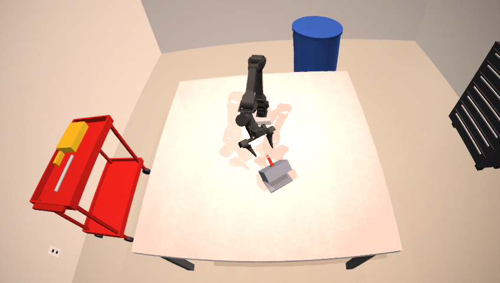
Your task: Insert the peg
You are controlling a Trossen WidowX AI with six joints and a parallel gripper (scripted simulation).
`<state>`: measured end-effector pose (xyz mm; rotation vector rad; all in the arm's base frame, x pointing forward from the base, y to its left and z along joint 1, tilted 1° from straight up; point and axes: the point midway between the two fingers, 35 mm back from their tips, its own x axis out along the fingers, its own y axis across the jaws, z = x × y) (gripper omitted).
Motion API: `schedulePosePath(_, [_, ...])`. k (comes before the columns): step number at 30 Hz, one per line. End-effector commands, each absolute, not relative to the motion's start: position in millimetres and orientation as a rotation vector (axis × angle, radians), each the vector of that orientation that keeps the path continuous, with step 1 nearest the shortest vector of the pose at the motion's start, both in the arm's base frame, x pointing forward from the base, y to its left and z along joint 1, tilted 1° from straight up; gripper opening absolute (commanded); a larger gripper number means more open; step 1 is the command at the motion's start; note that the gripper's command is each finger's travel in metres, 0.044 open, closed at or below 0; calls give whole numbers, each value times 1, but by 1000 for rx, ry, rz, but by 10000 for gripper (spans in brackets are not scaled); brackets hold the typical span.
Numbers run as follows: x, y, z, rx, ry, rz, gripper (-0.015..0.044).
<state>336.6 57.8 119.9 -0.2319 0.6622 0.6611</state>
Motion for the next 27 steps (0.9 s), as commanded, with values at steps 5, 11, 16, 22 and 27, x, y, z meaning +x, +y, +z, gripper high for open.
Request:
schedulePosePath(5, [330,51,129,-234,658,662,440])
schedulePosePath(11, [324,46,134,-233,658,661,440])
schedulePosePath(16, [320,42,138,-233,657,660,440])
schedulePosePath(22, [315,38,143,-232,657,660,440])
schedulePosePath(27, [309,34,148,-232,657,660,440])
